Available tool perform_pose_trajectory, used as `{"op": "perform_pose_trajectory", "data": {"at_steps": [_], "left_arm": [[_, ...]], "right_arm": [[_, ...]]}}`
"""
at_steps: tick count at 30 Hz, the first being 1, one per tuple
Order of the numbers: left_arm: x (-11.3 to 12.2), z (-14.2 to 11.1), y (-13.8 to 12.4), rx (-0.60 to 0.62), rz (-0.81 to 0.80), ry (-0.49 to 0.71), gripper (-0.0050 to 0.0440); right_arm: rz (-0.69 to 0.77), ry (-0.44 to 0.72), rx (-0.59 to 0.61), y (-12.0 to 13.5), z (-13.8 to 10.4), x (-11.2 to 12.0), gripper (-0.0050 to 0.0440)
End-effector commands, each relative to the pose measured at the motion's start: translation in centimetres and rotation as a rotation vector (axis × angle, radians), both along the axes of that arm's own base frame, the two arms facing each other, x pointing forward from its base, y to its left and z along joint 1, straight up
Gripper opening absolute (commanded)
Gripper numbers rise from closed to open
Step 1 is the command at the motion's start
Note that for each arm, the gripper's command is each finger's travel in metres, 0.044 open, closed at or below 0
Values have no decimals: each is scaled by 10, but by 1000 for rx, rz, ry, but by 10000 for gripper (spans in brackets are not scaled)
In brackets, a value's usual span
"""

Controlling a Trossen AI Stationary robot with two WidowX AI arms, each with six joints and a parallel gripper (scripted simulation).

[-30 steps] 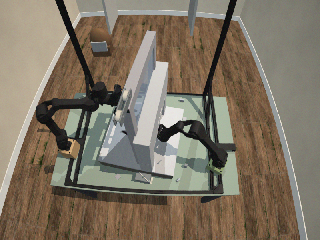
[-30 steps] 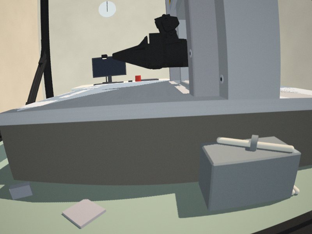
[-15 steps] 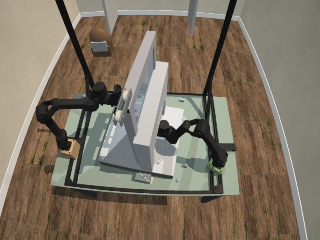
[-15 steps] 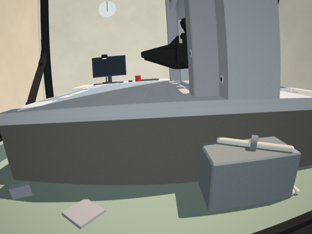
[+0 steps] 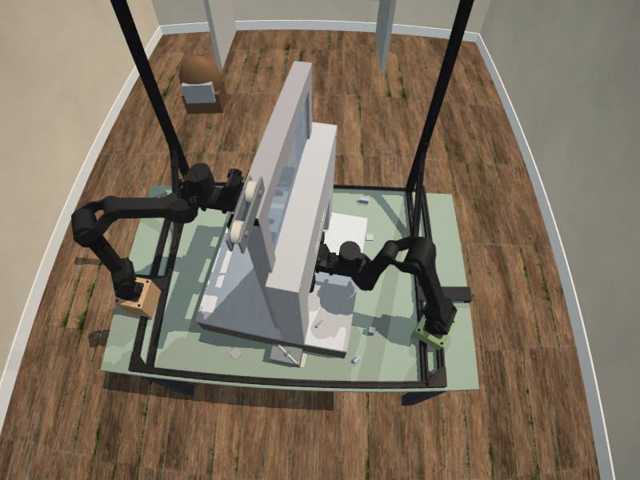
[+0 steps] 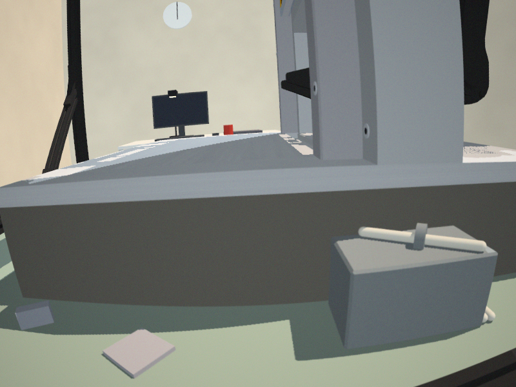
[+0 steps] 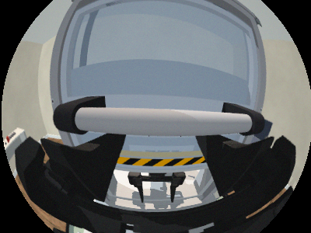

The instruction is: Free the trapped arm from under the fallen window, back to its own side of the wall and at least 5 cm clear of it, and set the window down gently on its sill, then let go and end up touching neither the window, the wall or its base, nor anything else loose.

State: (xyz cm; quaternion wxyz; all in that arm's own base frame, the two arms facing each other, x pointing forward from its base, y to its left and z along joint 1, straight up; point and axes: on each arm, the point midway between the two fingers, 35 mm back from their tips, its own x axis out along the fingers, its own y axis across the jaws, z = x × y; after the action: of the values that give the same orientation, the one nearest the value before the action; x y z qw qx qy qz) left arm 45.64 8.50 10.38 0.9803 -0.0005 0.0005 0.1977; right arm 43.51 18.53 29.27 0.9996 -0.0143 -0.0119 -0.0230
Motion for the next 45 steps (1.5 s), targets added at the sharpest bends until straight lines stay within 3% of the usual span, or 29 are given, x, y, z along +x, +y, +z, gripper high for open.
{"op": "perform_pose_trajectory", "data": {"at_steps": [1, 11, 20, 31, 36, 45], "left_arm": [[-6, 2, -1, 1, 5, -1, 400], [-69, 26, -27, 1, 5, -1, 400], [-62, 30, -31, -14, 1, 21, 400], [-39, 67, -52, -84, -16, 101, 400], [-38, 71, -56, -96, -17, 154, 400], [-45, 112, -71, -139, -21, 218, 400]], "right_arm": [[9, -78, 25, 1, 33, -4, 400], [9, -78, 25, 1, 33, -4, 400], [9, -78, 25, 1, 33, -4, 400], [9, -78, 25, 1, 33, -4, 400], [9, -78, 25, 1, 33, -4, 400], [9, -78, 25, 1, 33, -4, 400]]}}
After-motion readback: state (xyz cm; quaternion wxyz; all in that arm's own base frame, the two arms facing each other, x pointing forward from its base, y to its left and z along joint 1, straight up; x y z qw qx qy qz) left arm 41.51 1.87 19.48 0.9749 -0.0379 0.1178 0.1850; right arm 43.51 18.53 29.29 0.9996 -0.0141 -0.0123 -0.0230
